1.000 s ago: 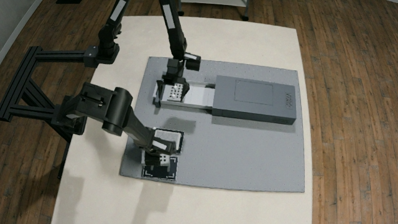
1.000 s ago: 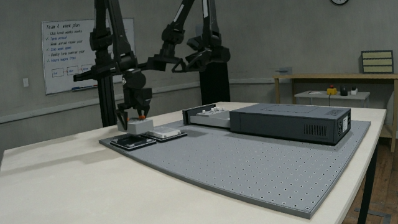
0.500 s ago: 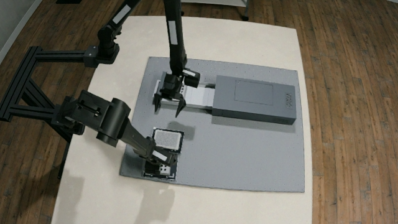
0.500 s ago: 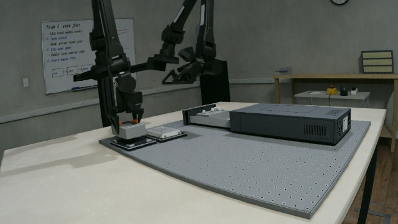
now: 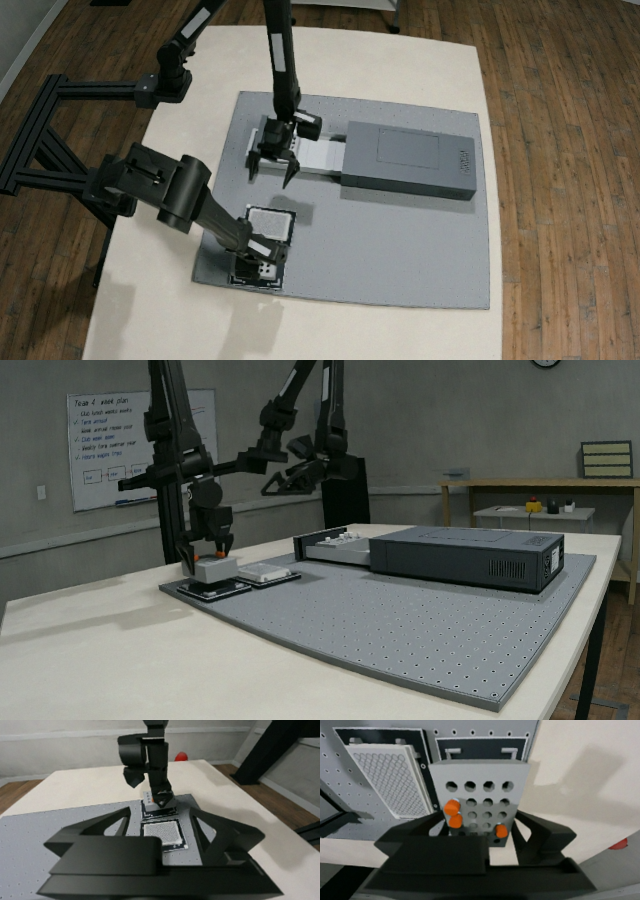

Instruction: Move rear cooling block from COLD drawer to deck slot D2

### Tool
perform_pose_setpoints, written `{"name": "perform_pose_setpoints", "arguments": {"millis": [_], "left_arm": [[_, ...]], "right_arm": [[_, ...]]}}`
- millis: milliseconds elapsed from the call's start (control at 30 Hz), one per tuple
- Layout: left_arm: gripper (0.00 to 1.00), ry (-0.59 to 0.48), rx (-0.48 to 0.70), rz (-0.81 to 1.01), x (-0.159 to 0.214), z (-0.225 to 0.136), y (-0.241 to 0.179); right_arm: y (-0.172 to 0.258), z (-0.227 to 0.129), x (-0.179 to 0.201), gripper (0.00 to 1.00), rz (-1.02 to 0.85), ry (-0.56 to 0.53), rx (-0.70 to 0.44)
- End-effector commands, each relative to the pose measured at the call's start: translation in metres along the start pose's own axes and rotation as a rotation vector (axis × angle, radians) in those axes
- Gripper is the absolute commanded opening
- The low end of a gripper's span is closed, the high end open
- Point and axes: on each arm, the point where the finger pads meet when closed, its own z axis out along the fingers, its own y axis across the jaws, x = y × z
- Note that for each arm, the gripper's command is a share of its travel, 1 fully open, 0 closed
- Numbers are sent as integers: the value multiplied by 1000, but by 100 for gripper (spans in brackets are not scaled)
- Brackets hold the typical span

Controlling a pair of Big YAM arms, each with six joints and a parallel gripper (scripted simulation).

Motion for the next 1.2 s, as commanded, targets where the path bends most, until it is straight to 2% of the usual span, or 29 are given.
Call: {"name": "perform_pose_setpoints", "arguments": {"millis": [0, 533, 800, 1167], "left_arm": [[100, -3, -9, 7, -2, -1, 8], [100, -3, -9, 7, -2, -1, 8], [100, -3, -9, 7, -2, -1, 8], [100, -3, -9, 7, -2, -1, 8]], "right_arm": [[8, -6, -30, 84, -27, -66, 3], [8, -6, -27, 84, -27, -62, 5], [-5, 5, -17, 84, 0, 2, 8], [-4, 11, -17, 84, -3, 30, 9]]}}
